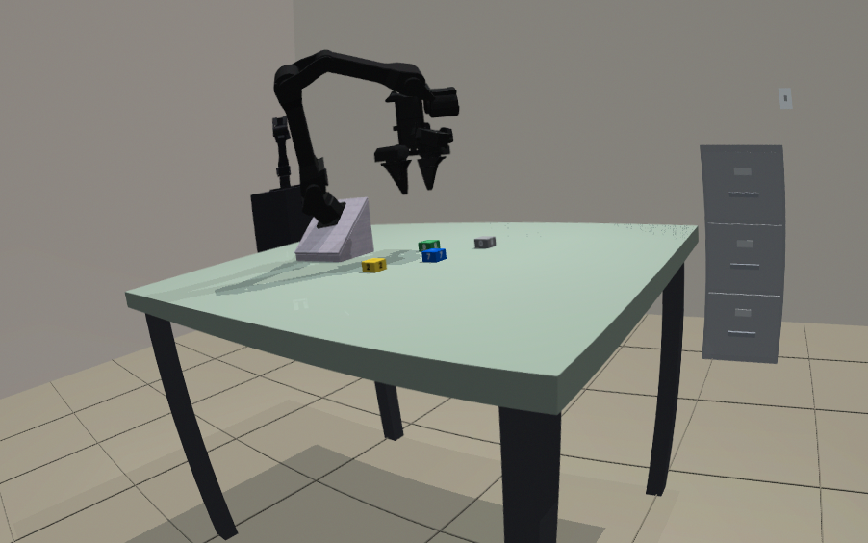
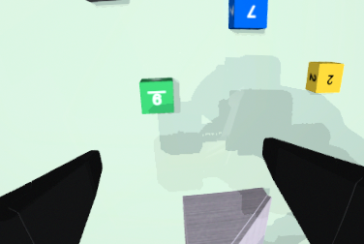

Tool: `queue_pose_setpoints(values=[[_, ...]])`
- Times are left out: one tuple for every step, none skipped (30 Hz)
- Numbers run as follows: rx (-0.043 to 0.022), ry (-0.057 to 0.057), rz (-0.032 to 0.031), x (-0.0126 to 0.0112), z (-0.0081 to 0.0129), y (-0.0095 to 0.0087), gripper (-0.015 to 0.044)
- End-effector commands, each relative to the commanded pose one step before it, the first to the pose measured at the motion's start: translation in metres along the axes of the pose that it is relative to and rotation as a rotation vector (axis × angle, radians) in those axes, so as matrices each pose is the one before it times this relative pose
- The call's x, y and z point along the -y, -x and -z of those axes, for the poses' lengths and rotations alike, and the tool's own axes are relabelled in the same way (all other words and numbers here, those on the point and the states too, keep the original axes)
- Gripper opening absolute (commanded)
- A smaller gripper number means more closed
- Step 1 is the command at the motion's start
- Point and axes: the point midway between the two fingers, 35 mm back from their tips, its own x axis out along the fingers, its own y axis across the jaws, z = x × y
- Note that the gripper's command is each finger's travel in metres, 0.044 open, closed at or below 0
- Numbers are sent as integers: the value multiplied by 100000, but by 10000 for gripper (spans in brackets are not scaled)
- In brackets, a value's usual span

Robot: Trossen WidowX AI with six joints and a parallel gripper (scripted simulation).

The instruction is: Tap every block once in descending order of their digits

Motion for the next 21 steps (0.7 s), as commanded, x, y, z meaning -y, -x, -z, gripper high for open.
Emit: queue_pose_setpoints(values=[[-62,-1599,-196,-817,134,-54,400],[0,0,0,0,0,0,400],[0,0,0,0,0,0,400],[0,0,0,0,0,0,400],[0,0,0,0,0,0,400],[0,0,0,0,0,0,400],[0,0,0,0,0,0,400],[0,0,0,0,0,0,400],[0,0,0,0,0,0,400],[0,0,0,0,0,0,400],[0,0,0,0,0,0,400],[0,0,0,0,0,0,400],[0,0,0,0,0,0,400],[0,0,0,0,0,0,400],[0,0,0,0,0,0,400],[0,0,0,0,0,0,400],[0,0,0,0,0,0,400],[0,0,0,0,0,0,400],[8,-5,-12,-77,-166,38,400],[24,-15,-36,-231,-498,109,400],[40,-26,-55,-381,-829,160,400]])
